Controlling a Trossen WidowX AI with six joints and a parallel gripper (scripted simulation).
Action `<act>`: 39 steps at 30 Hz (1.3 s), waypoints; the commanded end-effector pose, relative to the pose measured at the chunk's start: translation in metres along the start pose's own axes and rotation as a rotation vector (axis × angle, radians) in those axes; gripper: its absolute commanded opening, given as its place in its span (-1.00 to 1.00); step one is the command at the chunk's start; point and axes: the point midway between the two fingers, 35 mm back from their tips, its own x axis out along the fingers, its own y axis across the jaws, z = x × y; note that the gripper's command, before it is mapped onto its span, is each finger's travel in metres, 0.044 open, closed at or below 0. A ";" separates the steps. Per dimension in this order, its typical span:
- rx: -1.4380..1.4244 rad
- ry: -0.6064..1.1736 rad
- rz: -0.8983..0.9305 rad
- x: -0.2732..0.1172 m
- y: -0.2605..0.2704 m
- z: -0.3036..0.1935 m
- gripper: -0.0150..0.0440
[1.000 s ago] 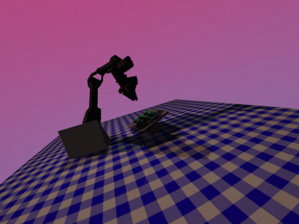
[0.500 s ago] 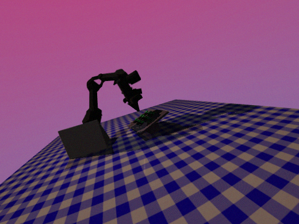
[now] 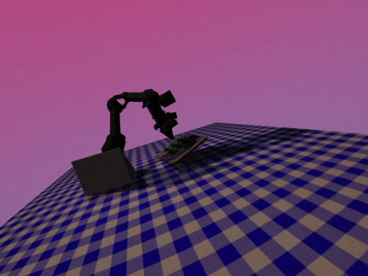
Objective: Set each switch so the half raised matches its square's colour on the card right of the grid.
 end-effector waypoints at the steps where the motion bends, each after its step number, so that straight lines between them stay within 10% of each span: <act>1: 0.008 0.002 0.006 0.007 0.001 -0.001 -0.49; 39: 0.008 0.002 0.006 0.011 0.001 -0.001 -0.49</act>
